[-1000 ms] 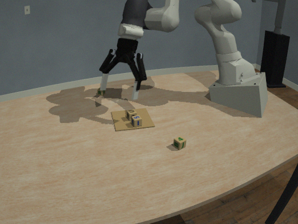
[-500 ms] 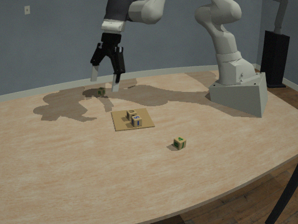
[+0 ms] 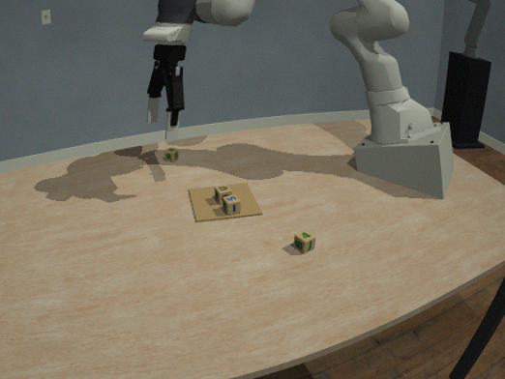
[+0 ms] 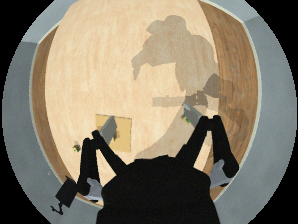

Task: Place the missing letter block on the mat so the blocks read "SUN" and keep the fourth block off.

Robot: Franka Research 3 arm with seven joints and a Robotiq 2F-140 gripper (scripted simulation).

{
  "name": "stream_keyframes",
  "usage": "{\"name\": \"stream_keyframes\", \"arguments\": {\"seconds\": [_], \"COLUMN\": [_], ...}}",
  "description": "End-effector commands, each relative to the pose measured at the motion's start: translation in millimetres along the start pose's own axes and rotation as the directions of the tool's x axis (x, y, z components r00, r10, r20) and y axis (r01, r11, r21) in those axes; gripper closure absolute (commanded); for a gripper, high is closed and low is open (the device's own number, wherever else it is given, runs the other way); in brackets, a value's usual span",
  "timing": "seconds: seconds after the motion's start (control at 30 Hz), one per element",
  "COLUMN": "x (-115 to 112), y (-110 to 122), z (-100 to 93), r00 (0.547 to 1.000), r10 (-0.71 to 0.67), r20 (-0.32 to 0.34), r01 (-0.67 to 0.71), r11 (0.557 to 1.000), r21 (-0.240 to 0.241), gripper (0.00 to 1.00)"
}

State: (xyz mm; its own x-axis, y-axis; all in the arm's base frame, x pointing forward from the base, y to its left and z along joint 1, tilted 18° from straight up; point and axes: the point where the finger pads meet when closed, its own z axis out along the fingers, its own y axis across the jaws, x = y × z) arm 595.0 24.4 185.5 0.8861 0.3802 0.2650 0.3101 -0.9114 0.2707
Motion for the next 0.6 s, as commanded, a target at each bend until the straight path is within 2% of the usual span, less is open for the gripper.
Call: {"name": "stream_keyframes", "arguments": {"seconds": [0.0,0.33,0.57], "x": [-8.0,0.4,7.5], "y": [10.5,30.0,47.0], "z": [-3.4,-21.7,-43.8], "r00": [0.99,0.962,0.913], "r10": [0.128,0.258,0.39], "r20": [0.054,0.088,0.123], "r01": [-0.127,-0.258,-0.388], "r11": [0.992,0.966,0.921], "r21": [-0.007,-0.021,-0.035], "gripper": [0.0,0.0,0.0]}}
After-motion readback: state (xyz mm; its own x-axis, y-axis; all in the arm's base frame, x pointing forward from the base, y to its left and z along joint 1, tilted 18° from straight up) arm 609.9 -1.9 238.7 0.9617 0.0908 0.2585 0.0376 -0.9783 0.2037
